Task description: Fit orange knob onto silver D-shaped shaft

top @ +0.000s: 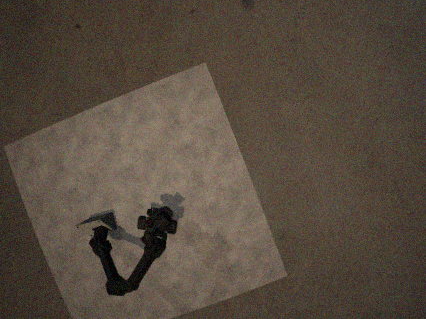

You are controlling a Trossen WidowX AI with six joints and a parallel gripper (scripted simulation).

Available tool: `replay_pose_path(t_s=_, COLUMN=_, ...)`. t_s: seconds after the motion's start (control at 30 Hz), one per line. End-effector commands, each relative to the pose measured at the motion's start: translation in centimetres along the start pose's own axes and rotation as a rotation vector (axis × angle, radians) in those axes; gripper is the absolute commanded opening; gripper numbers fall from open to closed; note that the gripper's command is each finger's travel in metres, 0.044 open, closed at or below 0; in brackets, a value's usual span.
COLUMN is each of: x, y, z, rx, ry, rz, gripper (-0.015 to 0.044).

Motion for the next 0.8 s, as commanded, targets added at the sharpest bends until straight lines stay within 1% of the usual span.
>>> replay_pose_path(t_s=0.0, x=0.02, y=-0.01, z=0.07, rx=0.105, ry=0.003, rz=0.004, gripper=0.0000)
replay_pose_path(t_s=0.43, x=0.02, y=-0.10, z=-0.16, rx=0.468, ry=0.004, rz=0.004, gripper=0.0000)
replay_pose_path(t_s=0.6, x=-0.03, y=-0.10, z=-0.12, rx=0.485, ry=0.004, rz=0.004, gripper=0.0000)
replay_pose_path(t_s=0.77, x=-0.96, y=-0.12, z=-0.13, rx=0.485, ry=0.004, rz=0.004, gripper=0.0000)
Point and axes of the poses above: the point midway between the two fingers, 35 mm back from their tips, its own x axis back along the fingers, its own y axis across the jaws, z = x × y, the point moved 7 cm from there along x, back along the fingers, and after that the axes turned 8 degrees about x, right-handed, at the moved point
